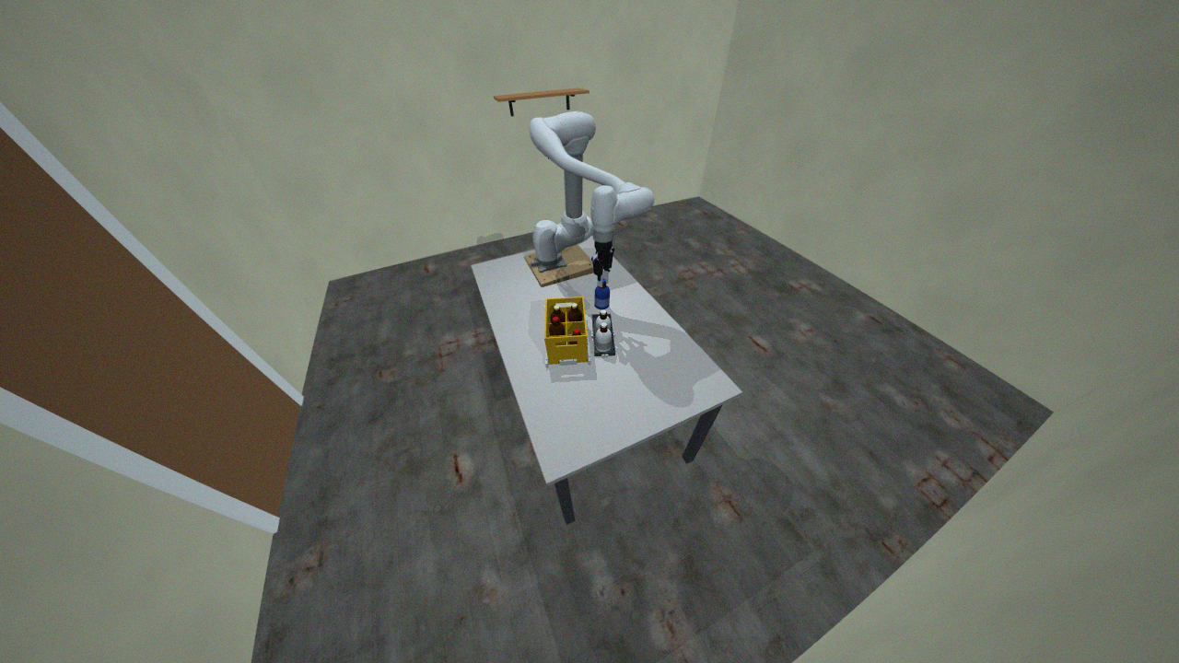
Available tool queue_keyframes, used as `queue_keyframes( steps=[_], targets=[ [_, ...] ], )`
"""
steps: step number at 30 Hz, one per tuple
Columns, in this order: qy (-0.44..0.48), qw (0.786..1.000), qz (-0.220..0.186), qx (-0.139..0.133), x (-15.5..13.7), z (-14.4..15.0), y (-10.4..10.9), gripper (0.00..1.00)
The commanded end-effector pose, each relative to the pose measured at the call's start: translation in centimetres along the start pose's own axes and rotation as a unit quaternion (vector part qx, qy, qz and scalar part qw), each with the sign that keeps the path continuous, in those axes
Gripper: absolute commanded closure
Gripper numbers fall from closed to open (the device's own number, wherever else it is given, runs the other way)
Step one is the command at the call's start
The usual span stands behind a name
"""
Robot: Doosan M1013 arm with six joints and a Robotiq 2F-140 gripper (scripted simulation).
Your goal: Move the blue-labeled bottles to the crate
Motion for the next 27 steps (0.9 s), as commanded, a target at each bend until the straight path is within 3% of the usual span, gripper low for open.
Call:
queue_keyframes(
  steps=[1,27],
  targets=[
    [0.000,1.000,0.000,0.000,0.00,0.00,0.01,1.00],
    [0.000,1.000,0.000,0.000,0.00,0.00,0.58,1.00]
  ],
)
Point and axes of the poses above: the point where the finger pads meet when closed, its own y axis back along the fingers, its own z axis across the jaws, x = y × z, the point moved 5 cm from there along y, back along the fingers, and after that the axes turned 12 degrees about -y, right-handed, at the moved point
